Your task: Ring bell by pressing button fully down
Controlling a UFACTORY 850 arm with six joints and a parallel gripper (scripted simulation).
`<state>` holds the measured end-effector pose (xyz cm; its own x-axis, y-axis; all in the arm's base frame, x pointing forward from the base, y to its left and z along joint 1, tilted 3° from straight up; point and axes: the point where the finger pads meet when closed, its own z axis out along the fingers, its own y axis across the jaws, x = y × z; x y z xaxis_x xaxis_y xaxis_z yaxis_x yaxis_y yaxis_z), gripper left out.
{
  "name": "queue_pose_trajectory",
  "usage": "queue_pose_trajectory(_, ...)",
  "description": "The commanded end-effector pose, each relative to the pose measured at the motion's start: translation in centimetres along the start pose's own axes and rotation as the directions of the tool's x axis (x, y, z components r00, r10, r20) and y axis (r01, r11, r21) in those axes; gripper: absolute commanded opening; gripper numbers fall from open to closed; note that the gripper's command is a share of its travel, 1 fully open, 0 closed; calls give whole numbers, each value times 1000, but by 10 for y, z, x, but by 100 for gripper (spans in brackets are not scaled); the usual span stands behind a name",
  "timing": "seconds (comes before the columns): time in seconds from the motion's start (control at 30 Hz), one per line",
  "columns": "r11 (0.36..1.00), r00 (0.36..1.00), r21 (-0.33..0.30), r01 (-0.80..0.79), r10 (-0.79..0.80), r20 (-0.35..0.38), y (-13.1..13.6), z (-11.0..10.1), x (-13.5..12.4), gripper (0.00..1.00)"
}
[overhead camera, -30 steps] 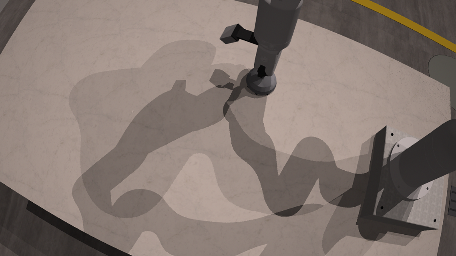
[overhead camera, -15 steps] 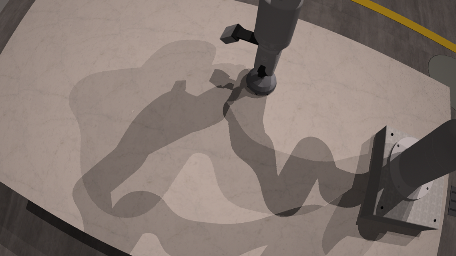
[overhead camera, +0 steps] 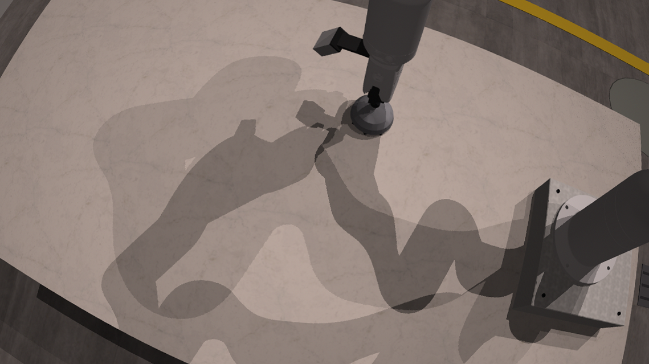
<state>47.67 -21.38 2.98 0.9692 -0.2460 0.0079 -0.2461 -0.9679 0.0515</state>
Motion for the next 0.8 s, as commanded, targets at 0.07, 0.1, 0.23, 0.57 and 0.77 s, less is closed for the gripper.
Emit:
queue_pose_trajectory(0.07, 1000, 1000, 0, 0, 0, -2, 0, -19, 1, 0)
queue_pose_trajectory(0.1, 1000, 1000, 0, 0, 0, -2, 0, -22, 1, 0)
queue_pose_trajectory(0.23, 1000, 1000, 0, 0, 0, -2, 0, -32, 1, 0)
queue_pose_trajectory(0.57, 1000, 1000, 0, 0, 0, -2, 0, -45, 1, 0)
queue_pose_trajectory(0.77, 1000, 1000, 0, 0, 0, -2, 0, -47, 1, 0)
